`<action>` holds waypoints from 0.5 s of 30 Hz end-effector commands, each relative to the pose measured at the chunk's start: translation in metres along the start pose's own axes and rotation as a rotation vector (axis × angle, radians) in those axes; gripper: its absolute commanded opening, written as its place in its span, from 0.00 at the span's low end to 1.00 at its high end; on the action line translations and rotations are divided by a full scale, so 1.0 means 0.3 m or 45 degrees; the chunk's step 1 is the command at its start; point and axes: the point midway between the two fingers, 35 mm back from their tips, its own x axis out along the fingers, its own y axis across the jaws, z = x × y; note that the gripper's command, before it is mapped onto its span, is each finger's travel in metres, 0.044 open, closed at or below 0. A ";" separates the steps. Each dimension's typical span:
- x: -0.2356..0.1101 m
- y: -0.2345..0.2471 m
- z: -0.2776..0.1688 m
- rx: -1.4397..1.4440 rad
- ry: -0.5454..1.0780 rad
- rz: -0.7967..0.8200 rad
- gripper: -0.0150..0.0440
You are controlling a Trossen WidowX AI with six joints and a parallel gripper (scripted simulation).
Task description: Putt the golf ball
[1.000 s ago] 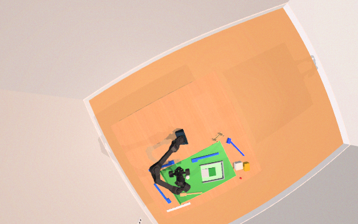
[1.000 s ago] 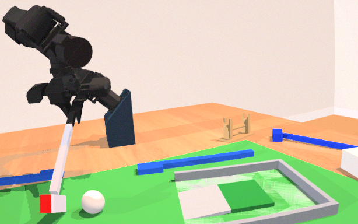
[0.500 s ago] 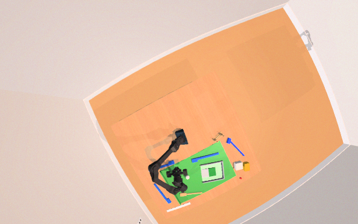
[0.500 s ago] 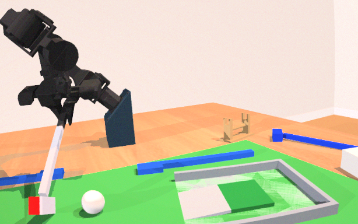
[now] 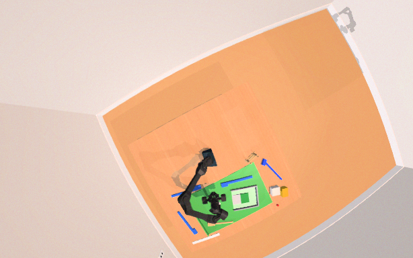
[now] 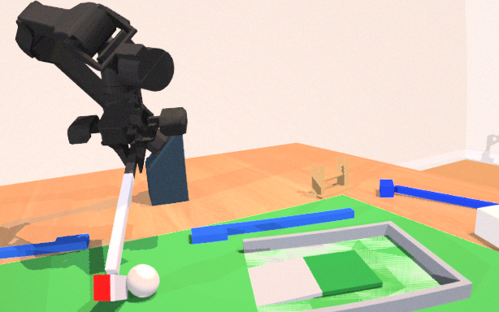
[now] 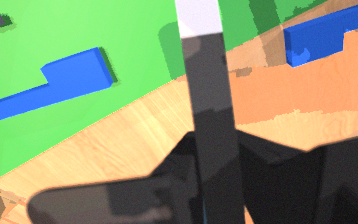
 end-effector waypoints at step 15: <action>-0.143 0.178 -0.067 -0.016 -0.020 0.013 0.25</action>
